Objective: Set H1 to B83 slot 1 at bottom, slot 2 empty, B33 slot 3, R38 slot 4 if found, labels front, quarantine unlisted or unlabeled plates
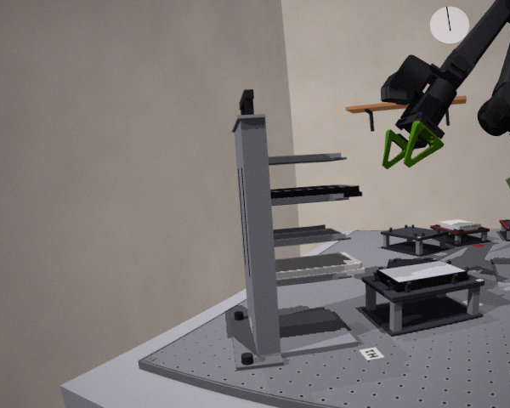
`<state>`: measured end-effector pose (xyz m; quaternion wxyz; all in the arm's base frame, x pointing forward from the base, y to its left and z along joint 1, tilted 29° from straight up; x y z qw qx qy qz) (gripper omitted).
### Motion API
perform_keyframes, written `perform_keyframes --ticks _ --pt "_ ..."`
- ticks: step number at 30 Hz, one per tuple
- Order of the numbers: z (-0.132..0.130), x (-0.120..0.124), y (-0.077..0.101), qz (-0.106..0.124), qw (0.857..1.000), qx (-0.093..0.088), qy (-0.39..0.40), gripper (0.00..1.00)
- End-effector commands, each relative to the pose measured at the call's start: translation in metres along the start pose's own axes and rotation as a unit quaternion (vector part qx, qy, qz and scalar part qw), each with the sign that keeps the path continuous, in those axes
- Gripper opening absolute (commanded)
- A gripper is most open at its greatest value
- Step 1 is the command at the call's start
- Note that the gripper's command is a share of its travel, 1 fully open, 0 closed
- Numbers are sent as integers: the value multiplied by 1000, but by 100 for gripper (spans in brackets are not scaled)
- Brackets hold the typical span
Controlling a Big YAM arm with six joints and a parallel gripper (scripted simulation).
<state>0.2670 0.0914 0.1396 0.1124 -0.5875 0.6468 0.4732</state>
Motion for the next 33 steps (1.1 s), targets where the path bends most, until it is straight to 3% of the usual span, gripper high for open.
perform_keyframes --ticks 1,3,6,7,11,23,33 --pt "-9 -9 2 -38 999 21 9 100" --pt "-14 -4 4 -54 998 26 10 100" --pt "-17 -2 5 -55 998 26 11 100" --pt "-32 -20 10 -63 997 32 9 100" --pt "-26 13 10 -42 999 18 14 100" --pt "-65 13 28 -57 998 32 18 100" --pt "-84 38 44 -53 998 32 22 100"
Point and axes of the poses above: the point where the finger pads meet when closed, its own y axis back along the fingers, its own z axis across the jaws, x = y × z, the point moved 3 cm from there along y, back along the fingers, and after that the axes turned 13 degrees about y, right-handed, at the moved point
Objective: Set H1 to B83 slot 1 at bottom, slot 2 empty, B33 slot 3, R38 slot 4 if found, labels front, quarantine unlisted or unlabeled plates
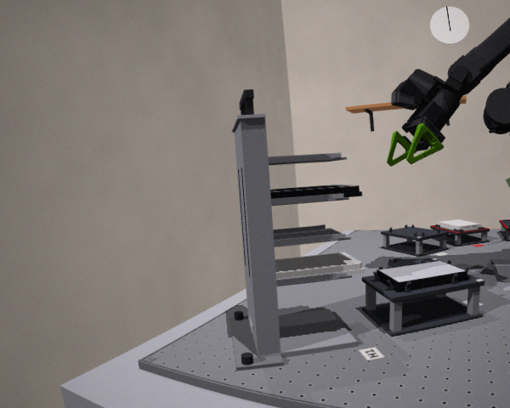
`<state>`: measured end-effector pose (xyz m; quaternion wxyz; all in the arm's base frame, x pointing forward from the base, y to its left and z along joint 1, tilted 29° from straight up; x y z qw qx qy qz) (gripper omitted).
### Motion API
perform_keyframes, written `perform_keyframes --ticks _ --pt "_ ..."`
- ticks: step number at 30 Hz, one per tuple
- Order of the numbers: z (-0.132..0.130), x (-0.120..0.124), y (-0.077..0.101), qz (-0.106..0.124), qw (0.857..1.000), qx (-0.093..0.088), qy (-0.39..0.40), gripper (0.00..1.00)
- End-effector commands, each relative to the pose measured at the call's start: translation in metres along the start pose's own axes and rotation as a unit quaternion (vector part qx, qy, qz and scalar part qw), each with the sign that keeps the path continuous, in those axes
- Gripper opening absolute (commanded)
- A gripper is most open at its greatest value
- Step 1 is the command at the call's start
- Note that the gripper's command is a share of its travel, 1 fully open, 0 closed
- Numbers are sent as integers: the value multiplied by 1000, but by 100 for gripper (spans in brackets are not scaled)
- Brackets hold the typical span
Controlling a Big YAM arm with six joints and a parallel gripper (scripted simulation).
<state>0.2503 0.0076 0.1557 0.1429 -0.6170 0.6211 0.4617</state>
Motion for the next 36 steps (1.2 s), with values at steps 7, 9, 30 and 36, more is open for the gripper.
perform_keyframes --ticks 7,9,30,36 --pt "-32 0 16 1 1000 18 26 100" --pt "-32 9 18 5 1000 13 23 100" --pt "-40 36 12 2 1000 14 25 100" --pt "-40 36 12 2 1000 14 25 100"
Point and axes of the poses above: the point where the finger pads meet when closed, its own y axis back along the fingers, its own z axis across the jaws, x = y × z, the point moved 3 cm from there along y, back along the fingers, and after that the axes turned 13 degrees about y, right-handed, at the moved point
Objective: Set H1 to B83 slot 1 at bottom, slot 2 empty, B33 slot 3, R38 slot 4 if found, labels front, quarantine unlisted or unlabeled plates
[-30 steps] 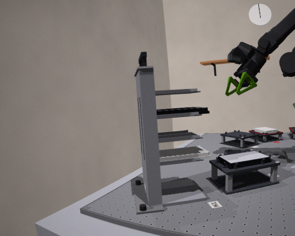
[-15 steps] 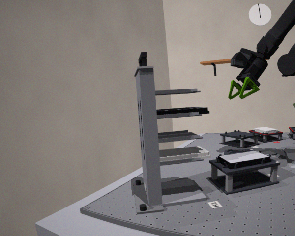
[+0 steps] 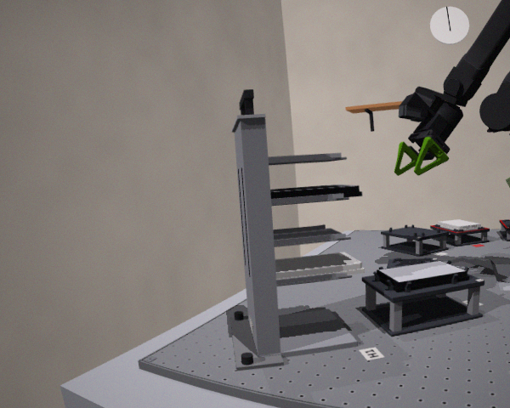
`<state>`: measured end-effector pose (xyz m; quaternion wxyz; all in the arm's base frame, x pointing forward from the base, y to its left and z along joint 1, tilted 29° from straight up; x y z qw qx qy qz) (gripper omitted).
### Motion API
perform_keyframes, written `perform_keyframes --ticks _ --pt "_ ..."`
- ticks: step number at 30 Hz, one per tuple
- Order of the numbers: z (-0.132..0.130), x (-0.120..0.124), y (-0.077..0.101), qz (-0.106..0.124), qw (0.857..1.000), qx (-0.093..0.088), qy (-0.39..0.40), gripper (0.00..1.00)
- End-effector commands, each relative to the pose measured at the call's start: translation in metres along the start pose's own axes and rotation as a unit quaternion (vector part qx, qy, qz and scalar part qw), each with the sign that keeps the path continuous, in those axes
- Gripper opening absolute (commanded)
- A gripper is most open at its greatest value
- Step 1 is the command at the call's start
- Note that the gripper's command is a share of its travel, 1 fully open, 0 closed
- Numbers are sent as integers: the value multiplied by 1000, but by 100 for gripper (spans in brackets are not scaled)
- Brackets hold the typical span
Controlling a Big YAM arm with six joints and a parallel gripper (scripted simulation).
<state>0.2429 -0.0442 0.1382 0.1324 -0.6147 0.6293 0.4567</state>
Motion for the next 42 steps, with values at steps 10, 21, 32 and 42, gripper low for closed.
perform_keyframes --ticks 10,21,32,42 --pt "-14 -11 3 -9 1000 14 16 100" --pt "-15 -23 20 -6 1000 15 17 100" --pt "9 -38 3 -14 1000 11 10 100" --pt "18 -64 -8 -19 1000 14 7 100"
Point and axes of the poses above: the point where the finger pads meet when closed, its own y axis back along the fingers, its own z axis across the jaws, x = y × z, the point moved 3 cm from there along y, back along the fingers, and after that the axes turned 13 degrees about y, right-handed, at the moved point
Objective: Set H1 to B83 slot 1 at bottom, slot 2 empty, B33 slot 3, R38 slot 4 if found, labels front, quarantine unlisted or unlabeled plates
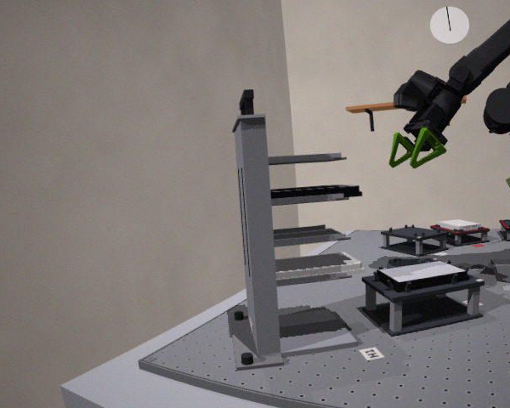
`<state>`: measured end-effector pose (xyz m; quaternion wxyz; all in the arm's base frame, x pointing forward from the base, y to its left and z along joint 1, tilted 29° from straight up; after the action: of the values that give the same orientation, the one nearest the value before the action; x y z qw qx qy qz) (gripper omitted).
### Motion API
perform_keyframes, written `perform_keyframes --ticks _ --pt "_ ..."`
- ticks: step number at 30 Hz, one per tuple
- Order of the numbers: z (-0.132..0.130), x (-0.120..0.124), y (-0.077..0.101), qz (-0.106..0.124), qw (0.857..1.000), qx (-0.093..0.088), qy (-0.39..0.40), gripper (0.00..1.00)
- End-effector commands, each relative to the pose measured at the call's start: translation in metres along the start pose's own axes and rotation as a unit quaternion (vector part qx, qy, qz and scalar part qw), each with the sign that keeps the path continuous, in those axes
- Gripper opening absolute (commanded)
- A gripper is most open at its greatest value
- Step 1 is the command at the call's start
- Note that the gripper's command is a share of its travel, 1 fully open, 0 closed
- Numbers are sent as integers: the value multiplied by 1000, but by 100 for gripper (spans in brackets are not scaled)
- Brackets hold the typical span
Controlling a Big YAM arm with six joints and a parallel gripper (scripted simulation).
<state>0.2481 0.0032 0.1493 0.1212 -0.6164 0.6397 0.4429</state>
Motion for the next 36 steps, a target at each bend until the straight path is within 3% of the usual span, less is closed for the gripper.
perform_keyframes --ticks 1,2,14,15,23,36 --pt "-4 -23 -2 -25 1000 5 -12 100" --pt "6 -17 -5 -19 1000 -1 -15 100" --pt "31 -37 -15 -21 1000 -1 -17 100" --pt "25 -50 -15 -30 999 6 -18 100" --pt "41 -74 -24 -38 999 9 -23 100" --pt "79 -87 -32 -35 999 3 -28 100"
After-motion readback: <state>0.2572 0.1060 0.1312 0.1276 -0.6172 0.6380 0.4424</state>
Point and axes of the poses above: the point where the finger pads meet when closed, its own y axis back along the fingers, its own z axis across the jaws, x = y × z, the point moved 3 cm from there along y, back along the fingers, and after that the axes turned 13 degrees about y, right-handed, at the moved point
